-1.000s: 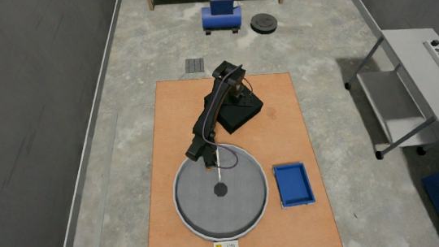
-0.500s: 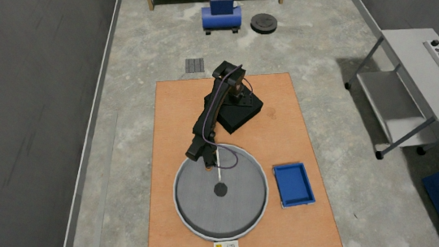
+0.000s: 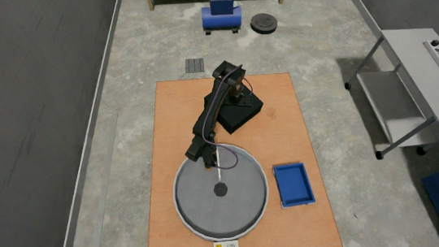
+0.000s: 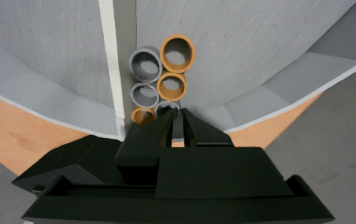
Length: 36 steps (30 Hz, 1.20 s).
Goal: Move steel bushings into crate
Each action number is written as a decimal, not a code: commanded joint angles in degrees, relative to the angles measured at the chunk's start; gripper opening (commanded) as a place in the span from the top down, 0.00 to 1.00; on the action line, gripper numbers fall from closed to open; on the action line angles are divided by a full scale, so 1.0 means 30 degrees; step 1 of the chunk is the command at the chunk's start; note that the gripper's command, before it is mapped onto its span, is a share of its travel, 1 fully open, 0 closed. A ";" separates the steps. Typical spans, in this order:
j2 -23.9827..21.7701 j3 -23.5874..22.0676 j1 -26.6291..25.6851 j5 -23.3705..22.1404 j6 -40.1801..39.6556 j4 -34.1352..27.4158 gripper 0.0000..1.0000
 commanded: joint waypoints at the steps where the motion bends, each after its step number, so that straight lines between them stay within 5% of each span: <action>1: 0.0444 0.0546 -0.0301 -0.0205 -0.0130 0.0416 0.87; 36: 0.0079 0.0555 -0.0298 -0.0203 -0.0127 0.0188 0.87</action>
